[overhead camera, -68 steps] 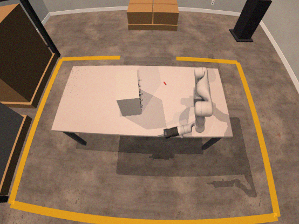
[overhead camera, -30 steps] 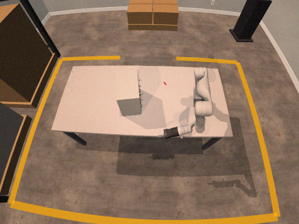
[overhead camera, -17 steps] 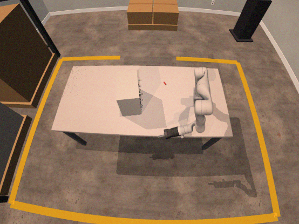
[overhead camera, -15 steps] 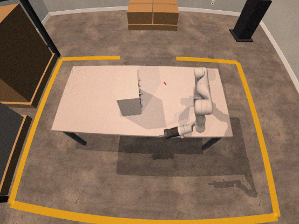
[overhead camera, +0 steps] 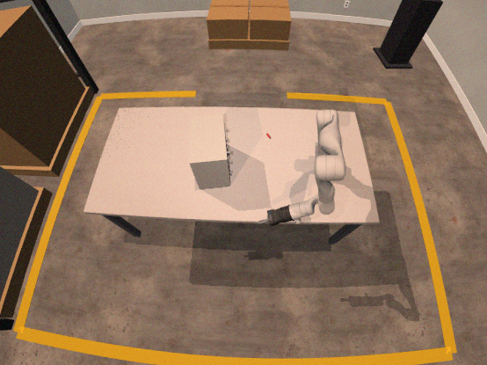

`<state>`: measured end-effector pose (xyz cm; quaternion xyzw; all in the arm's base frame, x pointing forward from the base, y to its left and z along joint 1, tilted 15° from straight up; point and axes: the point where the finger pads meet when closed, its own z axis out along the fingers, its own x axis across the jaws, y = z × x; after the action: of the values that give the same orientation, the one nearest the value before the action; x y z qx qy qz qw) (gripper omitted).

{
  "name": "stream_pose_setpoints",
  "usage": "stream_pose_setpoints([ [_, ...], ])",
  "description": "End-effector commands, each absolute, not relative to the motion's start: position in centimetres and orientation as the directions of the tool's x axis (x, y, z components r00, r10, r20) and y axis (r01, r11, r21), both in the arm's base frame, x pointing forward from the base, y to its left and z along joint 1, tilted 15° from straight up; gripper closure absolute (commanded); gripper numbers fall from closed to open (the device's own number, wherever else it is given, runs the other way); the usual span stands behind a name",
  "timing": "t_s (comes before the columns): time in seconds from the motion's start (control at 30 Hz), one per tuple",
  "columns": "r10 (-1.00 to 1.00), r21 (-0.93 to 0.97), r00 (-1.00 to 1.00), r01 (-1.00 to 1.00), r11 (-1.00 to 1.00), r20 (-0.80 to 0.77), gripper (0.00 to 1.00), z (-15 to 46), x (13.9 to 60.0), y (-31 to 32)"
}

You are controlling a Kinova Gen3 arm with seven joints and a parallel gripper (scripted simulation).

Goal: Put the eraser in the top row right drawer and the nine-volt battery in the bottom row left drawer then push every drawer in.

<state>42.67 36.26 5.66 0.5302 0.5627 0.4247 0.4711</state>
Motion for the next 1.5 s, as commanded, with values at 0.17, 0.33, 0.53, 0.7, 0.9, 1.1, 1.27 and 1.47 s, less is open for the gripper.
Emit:
stream_pose_setpoints([
  [0.17,0.998,0.965,0.017,0.257,0.058,-0.065,1.0,6.4,42.3,36.1],
  [0.33,0.997,0.949,0.013,0.309,0.069,-0.076,1.0,6.7,41.8,36.1],
  [0.53,0.997,0.926,0.012,0.372,0.064,-0.074,1.0,7.1,41.3,36.3],
  [0.7,0.997,0.913,0.012,0.403,0.062,-0.073,1.0,7.4,41.1,36.3],
  [0.9,0.998,0.884,0.011,0.464,0.057,-0.07,1.0,7.8,40.6,36.5],
  [1.1,0.998,0.852,0.01,0.521,0.053,-0.068,1.0,8.3,40.1,36.6],
  [1.27,0.998,0.835,0.009,0.548,0.051,-0.067,1.0,8.5,39.8,36.7],
  [1.47,0.998,0.799,0.009,0.6,0.048,-0.067,1.0,8.9,39.4,36.7],
])
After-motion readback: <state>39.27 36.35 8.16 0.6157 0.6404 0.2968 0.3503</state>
